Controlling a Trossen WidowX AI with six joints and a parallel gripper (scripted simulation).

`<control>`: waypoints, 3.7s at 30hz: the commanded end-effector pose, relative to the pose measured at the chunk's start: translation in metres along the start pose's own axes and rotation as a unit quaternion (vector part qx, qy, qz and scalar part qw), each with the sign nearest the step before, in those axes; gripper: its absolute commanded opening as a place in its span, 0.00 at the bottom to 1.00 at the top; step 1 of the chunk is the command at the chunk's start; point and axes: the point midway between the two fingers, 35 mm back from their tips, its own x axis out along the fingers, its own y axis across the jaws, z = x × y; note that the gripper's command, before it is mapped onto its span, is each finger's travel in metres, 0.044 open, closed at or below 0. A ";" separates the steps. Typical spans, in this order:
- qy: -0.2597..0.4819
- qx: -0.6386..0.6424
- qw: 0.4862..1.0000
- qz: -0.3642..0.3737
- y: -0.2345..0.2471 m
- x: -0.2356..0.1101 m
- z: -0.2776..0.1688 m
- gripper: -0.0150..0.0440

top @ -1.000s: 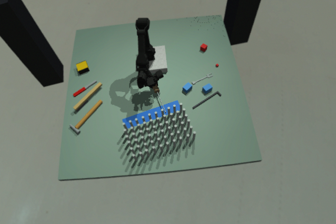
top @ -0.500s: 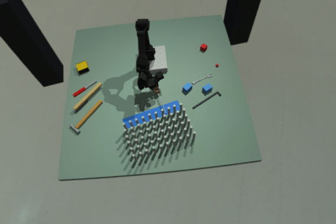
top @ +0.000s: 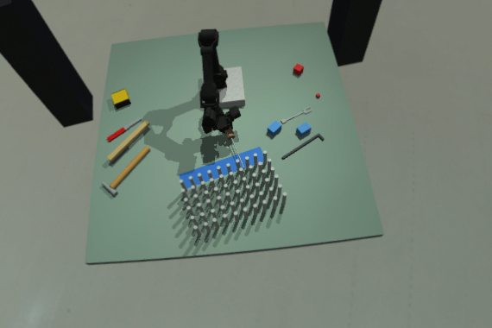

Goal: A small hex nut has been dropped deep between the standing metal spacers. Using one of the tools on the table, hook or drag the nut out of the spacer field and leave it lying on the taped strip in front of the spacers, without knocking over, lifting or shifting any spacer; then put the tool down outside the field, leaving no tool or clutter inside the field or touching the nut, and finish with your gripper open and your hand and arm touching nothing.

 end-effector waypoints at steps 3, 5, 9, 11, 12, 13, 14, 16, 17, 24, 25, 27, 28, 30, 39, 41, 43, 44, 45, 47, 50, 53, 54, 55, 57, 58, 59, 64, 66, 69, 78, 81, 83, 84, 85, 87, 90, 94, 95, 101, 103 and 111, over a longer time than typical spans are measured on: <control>-0.005 0.001 1.000 -0.003 -0.001 -0.001 0.008 0.25; -0.005 0.001 1.000 -0.003 -0.001 0.000 0.009 0.25; -0.005 0.001 1.000 -0.003 -0.001 0.001 0.012 0.25; -0.006 0.001 1.000 -0.003 -0.002 0.001 0.014 0.25; -0.006 0.001 1.000 -0.003 -0.002 0.001 0.014 0.25; -0.006 0.001 1.000 -0.003 -0.002 0.001 0.015 0.25; -0.006 0.001 1.000 -0.003 -0.002 0.001 0.016 0.25; -0.006 0.001 1.000 -0.003 -0.002 0.002 0.017 0.25; -0.006 0.001 1.000 -0.003 -0.002 0.002 0.018 0.25; -0.006 0.001 1.000 -0.003 -0.002 0.003 0.023 0.25; -0.006 0.001 1.000 -0.003 -0.002 0.003 0.023 0.25; -0.006 0.001 1.000 -0.003 -0.002 0.004 0.025 0.25; -0.006 0.001 1.000 -0.003 -0.002 0.004 0.025 0.25; -0.006 0.001 1.000 -0.003 -0.002 0.004 0.027 0.25; -0.006 0.001 1.000 -0.003 -0.002 0.006 0.033 0.25; -0.006 0.001 1.000 -0.003 -0.002 0.006 0.034 0.25; -0.007 0.001 1.000 -0.003 -0.002 0.006 0.035 0.25; -0.007 0.001 1.000 -0.003 -0.002 0.007 0.036 0.25; -0.007 0.001 1.000 -0.003 -0.002 0.007 0.037 0.25; -0.007 0.001 1.000 -0.003 -0.002 0.007 0.038 0.25; -0.007 0.001 1.000 -0.003 -0.002 0.008 0.040 0.25; -0.007 0.001 1.000 -0.003 -0.002 0.008 0.042 0.25; -0.007 0.001 1.000 -0.003 -0.002 0.008 0.043 0.25; -0.007 0.001 1.000 -0.003 -0.002 0.008 0.043 0.25; -0.007 0.001 1.000 -0.003 -0.002 0.009 0.044 0.25; -0.007 0.001 1.000 -0.003 -0.002 0.009 0.045 0.25; -0.007 0.001 1.000 -0.003 -0.002 0.009 0.046 0.25; -0.007 0.001 1.000 -0.003 -0.002 0.010 0.049 0.25; -0.007 0.001 1.000 -0.003 -0.002 0.010 0.050 0.25; -0.007 0.001 1.000 -0.003 -0.002 0.011 0.052 0.25; -0.008 0.001 1.000 -0.003 -0.002 0.012 0.058 0.25; -0.008 0.001 1.000 -0.003 -0.002 0.013 0.060 0.25; -0.008 0.001 1.000 -0.003 -0.002 0.013 0.061 0.25; -0.008 0.001 1.000 -0.003 -0.002 0.013 0.061 0.25; -0.008 0.001 1.000 -0.003 -0.002 0.013 0.062 0.25; -0.008 0.001 1.000 -0.003 -0.002 0.014 0.063 0.25; -0.008 0.001 1.000 -0.003 -0.002 0.014 0.065 0.25; -0.008 0.001 1.000 -0.003 -0.002 0.015 0.068 0.25; -0.008 0.001 1.000 -0.003 -0.002 0.015 0.068 0.25; -0.008 0.001 1.000 -0.003 -0.002 0.016 0.072 0.25; -0.008 0.001 1.000 -0.003 -0.002 0.016 0.073 0.25; -0.009 0.001 1.000 -0.003 -0.002 0.017 0.078 0.25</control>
